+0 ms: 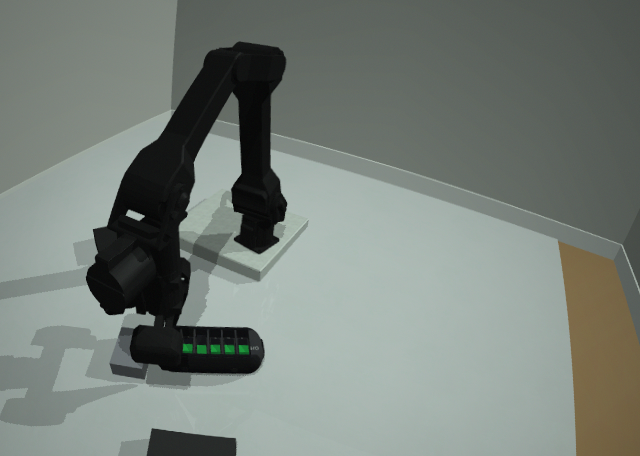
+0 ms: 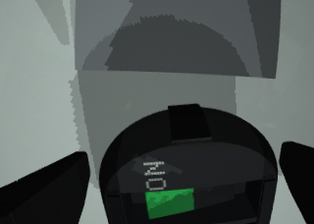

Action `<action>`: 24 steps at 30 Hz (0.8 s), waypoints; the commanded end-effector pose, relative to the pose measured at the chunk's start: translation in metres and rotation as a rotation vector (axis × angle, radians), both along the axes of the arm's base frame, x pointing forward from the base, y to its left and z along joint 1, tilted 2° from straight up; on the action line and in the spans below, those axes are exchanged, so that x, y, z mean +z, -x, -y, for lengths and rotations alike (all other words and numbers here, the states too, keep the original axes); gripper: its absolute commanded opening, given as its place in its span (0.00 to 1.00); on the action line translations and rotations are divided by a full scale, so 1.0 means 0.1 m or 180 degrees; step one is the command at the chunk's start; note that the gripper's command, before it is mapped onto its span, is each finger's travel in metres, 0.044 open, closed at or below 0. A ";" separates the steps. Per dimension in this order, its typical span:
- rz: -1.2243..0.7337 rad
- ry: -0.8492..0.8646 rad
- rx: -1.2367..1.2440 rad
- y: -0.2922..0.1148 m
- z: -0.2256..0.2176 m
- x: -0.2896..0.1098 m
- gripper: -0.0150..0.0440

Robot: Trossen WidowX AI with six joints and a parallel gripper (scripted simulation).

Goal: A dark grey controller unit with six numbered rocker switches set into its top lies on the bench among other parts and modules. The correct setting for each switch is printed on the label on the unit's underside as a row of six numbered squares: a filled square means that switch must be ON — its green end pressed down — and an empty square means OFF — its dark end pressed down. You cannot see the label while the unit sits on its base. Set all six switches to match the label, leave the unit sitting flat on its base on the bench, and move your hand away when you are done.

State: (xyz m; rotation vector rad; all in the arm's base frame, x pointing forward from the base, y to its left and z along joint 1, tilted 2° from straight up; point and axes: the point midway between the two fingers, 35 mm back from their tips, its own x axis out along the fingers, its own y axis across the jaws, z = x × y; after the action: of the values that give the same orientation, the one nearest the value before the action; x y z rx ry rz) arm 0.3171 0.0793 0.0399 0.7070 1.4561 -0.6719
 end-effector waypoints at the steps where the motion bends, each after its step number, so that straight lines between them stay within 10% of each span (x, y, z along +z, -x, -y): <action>1: -0.0003 0.0001 0.0000 0.00 0.00 0.00 1.00; 24: -0.0011 -0.0012 0.0000 0.39 -0.46 0.41 1.00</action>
State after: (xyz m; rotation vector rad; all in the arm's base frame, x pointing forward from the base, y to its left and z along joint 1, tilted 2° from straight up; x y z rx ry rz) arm 0.2798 0.1238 0.0797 0.7054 1.4590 -0.6692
